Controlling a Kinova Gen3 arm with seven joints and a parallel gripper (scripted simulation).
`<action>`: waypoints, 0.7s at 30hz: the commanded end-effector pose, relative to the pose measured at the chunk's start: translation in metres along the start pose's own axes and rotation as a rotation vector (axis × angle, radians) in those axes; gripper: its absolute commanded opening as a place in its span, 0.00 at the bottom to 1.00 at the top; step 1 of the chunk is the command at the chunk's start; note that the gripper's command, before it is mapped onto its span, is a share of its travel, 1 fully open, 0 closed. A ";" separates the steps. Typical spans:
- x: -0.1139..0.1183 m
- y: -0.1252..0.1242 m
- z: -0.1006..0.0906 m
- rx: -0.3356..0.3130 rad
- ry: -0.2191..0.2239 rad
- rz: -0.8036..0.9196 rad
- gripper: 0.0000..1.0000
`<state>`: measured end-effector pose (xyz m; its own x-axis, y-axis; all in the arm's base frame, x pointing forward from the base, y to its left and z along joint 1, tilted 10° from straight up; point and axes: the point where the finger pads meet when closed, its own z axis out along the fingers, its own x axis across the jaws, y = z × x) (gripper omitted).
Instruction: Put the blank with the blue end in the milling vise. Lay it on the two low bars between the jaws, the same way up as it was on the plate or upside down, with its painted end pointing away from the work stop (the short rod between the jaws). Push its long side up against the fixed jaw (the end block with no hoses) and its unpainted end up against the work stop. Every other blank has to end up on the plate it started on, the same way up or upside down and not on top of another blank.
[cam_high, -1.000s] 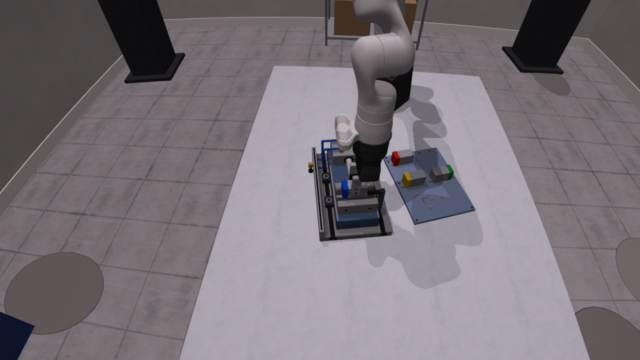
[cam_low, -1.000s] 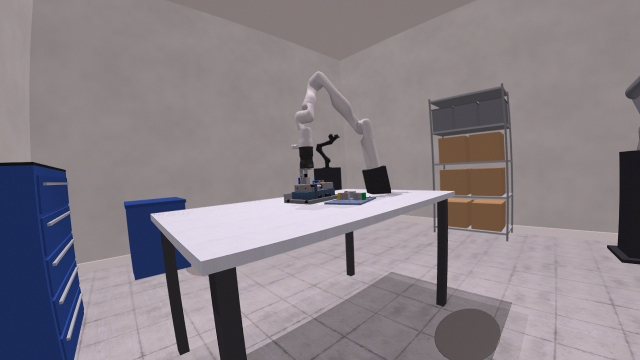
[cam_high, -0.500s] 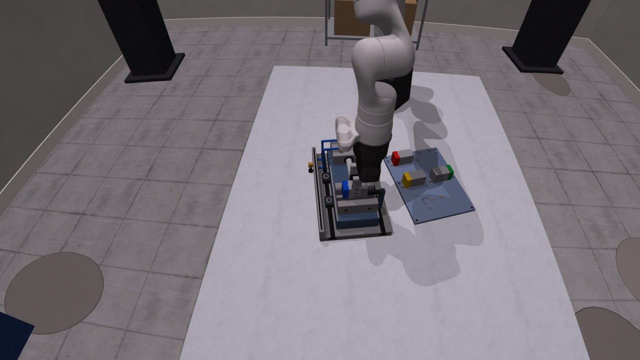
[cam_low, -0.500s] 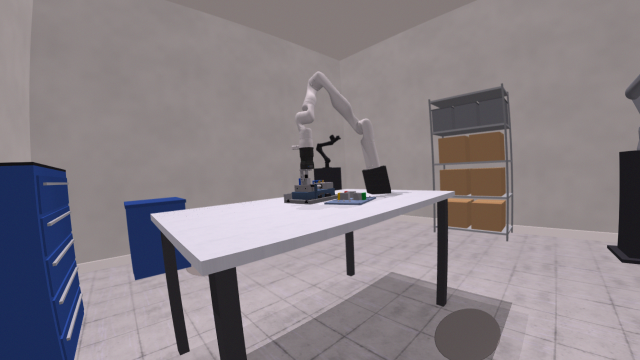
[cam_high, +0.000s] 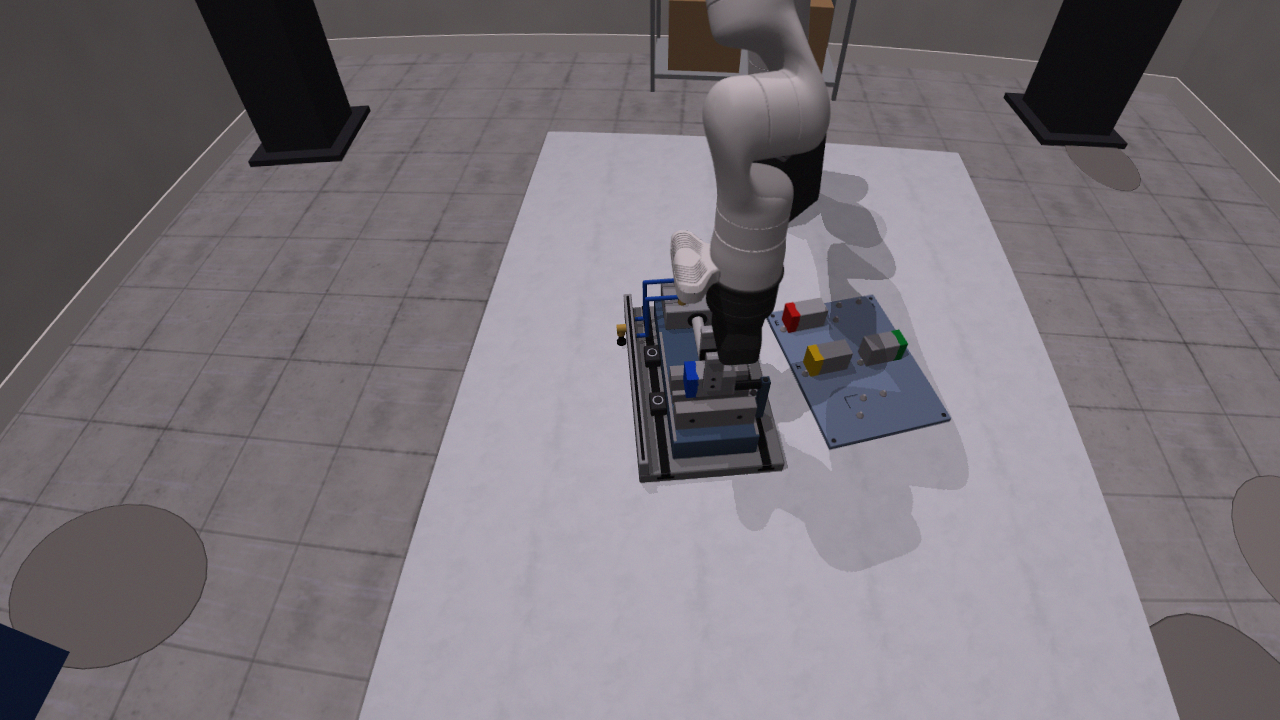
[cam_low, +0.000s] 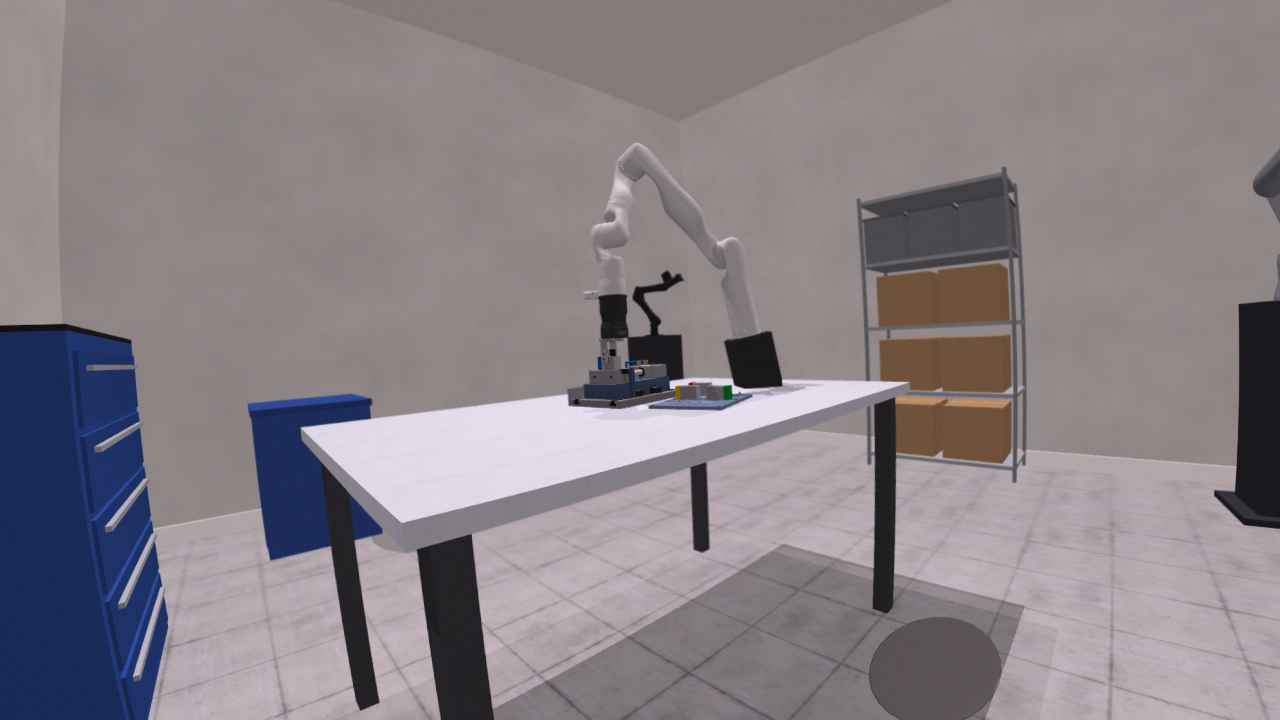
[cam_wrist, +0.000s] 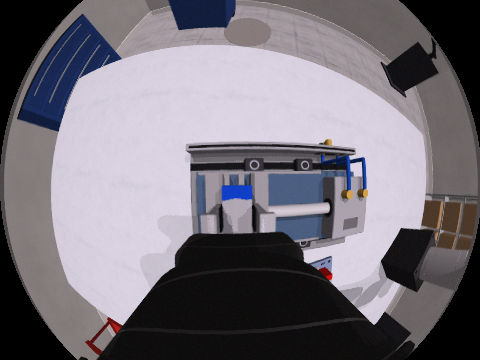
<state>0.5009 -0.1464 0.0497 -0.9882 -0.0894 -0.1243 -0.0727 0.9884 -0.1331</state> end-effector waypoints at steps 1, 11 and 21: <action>0.000 0.000 -0.002 0.001 -0.001 0.000 0.00; 0.001 0.000 -0.004 0.003 0.001 0.000 0.00; 0.000 -0.001 -0.004 0.003 -0.002 0.000 0.00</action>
<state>0.5010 -0.1469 0.0516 -0.9881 -0.0893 -0.1254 -0.0722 0.9882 -0.1350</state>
